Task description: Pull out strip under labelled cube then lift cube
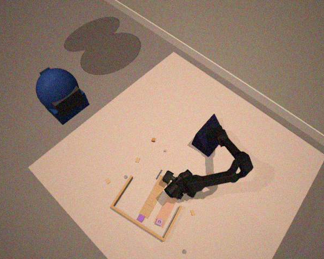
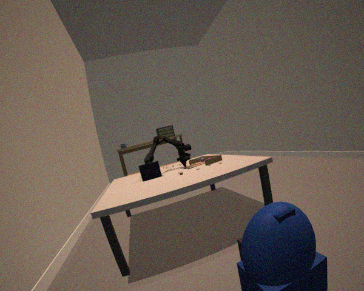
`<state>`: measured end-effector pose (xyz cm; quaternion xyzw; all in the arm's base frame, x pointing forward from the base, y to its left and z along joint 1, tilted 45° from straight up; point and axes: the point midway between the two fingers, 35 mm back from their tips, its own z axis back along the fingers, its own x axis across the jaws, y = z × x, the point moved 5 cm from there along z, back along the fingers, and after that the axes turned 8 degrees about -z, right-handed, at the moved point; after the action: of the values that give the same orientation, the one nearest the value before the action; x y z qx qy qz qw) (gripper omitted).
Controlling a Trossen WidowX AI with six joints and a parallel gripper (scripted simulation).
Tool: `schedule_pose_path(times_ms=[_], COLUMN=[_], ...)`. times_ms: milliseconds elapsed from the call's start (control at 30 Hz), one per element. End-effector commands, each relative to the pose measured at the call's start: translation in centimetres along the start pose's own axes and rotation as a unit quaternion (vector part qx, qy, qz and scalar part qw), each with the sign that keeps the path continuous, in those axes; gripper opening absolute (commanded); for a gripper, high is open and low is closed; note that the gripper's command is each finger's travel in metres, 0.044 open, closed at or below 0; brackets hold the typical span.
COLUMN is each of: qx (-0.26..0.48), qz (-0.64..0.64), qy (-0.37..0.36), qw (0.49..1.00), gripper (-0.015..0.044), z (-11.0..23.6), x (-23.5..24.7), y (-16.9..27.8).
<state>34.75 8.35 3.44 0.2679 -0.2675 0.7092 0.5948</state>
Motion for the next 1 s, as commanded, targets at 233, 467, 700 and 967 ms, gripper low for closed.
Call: schedule_pose_path(times_ms=[233,467,700,967], qx=[0.0,0.0,0.0,0.0], qz=[-0.001,-0.001,-0.002,-0.002], qy=[-0.003,-0.003,-0.003,-0.003], qw=[1.0,1.0,1.0,1.0], gripper=[0.0,0.0,0.0,0.0], z=[-0.2,-0.2,-0.3,-0.3], x=[0.0,-0.2,-0.4,-0.5], y=[0.1,1.1,2.2,3.5])
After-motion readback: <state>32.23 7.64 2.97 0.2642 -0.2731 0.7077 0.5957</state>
